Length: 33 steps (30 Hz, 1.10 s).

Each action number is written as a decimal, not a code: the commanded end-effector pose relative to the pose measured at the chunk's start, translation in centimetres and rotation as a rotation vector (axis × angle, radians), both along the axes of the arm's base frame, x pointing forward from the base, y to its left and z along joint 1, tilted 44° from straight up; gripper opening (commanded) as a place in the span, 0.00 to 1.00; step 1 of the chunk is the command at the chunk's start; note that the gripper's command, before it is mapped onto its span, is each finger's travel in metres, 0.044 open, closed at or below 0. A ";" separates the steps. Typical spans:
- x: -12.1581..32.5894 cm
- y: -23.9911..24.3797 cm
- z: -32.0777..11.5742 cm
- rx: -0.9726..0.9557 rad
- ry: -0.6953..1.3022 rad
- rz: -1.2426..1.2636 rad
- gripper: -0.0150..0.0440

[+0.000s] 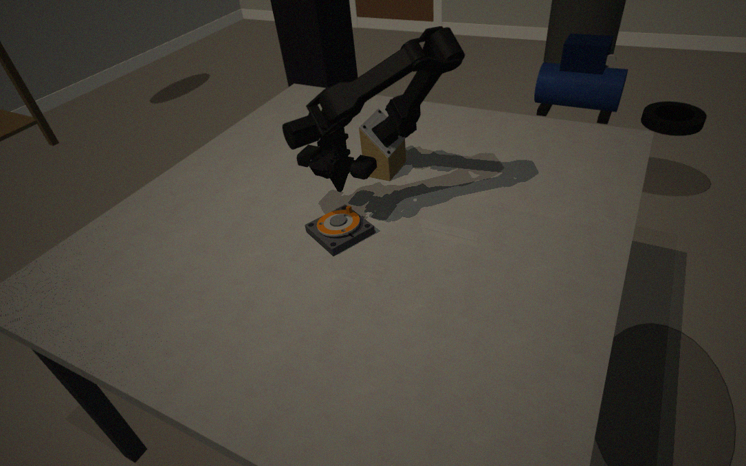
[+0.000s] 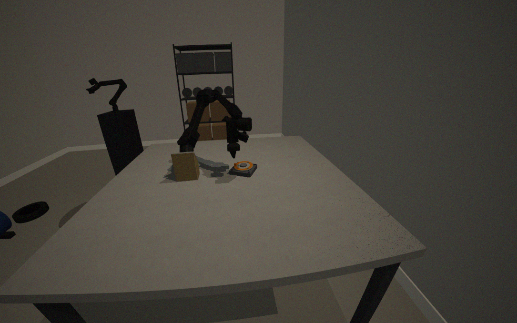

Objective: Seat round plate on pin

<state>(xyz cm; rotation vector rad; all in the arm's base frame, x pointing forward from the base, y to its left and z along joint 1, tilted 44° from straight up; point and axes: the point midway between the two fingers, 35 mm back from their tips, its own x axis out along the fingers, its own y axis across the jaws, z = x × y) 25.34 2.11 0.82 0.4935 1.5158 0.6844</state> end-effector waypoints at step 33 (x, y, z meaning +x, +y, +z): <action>-0.7 5.0 -2.0 0.016 0.018 -0.016 0.25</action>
